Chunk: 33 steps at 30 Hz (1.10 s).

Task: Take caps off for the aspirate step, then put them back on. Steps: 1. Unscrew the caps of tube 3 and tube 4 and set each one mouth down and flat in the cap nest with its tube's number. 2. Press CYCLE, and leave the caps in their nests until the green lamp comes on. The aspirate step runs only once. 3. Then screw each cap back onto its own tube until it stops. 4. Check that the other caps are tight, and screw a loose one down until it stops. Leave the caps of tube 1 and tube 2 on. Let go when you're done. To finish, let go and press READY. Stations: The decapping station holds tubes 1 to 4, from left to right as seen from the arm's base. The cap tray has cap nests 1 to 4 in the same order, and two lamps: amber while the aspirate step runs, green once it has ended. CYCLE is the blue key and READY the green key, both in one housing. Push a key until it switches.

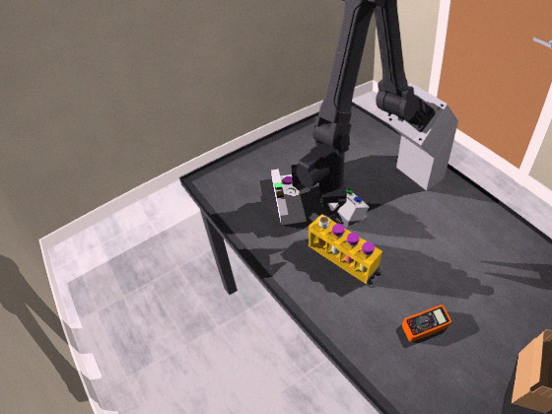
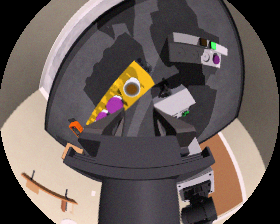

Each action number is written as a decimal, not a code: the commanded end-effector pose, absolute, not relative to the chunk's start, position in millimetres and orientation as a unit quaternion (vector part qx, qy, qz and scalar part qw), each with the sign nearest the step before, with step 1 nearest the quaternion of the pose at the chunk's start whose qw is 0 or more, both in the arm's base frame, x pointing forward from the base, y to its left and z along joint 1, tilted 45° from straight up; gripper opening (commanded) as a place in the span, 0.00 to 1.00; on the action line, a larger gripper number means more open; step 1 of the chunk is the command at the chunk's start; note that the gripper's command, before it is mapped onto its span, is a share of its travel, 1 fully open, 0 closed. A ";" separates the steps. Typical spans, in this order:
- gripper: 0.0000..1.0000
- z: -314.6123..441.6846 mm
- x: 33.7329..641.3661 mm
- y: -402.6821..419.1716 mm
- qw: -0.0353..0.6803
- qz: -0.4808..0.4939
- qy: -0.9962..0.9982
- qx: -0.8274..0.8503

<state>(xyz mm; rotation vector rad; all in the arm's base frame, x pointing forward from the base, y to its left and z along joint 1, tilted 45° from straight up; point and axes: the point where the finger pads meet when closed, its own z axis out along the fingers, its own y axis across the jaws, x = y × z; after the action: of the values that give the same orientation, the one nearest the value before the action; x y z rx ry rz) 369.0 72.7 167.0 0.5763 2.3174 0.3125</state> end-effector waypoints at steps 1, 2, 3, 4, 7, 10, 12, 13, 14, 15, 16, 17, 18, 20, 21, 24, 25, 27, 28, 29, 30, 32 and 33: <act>0.47 175.7 370.2 39.1 0.386 0.103 0.902 0.165; 0.47 174.6 369.9 30.8 0.386 0.103 0.902 0.165; 0.47 173.5 369.5 22.5 0.386 0.103 0.902 0.165; 0.47 172.4 369.1 14.2 0.386 0.102 0.902 0.165; 0.47 166.4 368.7 -2.4 0.381 0.100 0.904 0.165; 0.47 159.9 370.1 -19.4 0.374 0.099 0.907 0.166; 0.47 158.4 369.6 -36.3 0.375 0.099 0.907 0.166; 0.47 160.1 370.8 -45.1 0.377 0.099 0.906 0.165; 0.47 163.5 373.0 -54.2 0.381 0.099 0.904 0.165; 0.47 168.8 376.1 -63.8 0.387 0.098 0.902 0.163; 0.47 167.6 375.6 -72.5 0.387 0.097 0.902 0.163; 0.47 166.4 375.1 -81.2 0.387 0.097 0.902 0.163; 0.47 165.1 374.5 -89.9 0.387 0.096 0.903 0.163; 0.47 162.6 373.4 -107.2 0.386 0.096 0.903 0.163; 0.47 161.3 372.9 -115.8 0.386 0.095 0.903 0.163; 0.47 158.7 371.7 -133.1 0.386 0.094 0.903 0.163; 0.47 158.7 371.7 -133.1 0.386 0.094 0.903 0.163; 0.47 154.6 369.0 -149.3 0.381 0.096 0.905 0.165; 0.47 152.5 367.5 -157.2 0.379 0.097 0.906 0.166; 0.47 150.2 365.8 -165.0 0.375 0.098 0.906 0.167; 0.47 149.0 365.2 -173.5 0.375 0.098 0.907 0.167; 0.47 146.6 364.1 -190.5 0.375 0.098 0.907 0.167; 0.47 145.4 363.5 -199.1 0.375 0.098 0.907 0.167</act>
<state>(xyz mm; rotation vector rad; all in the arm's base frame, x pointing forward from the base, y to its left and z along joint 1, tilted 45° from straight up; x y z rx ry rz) 360.2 -168.7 141.9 0.4795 2.3093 0.2965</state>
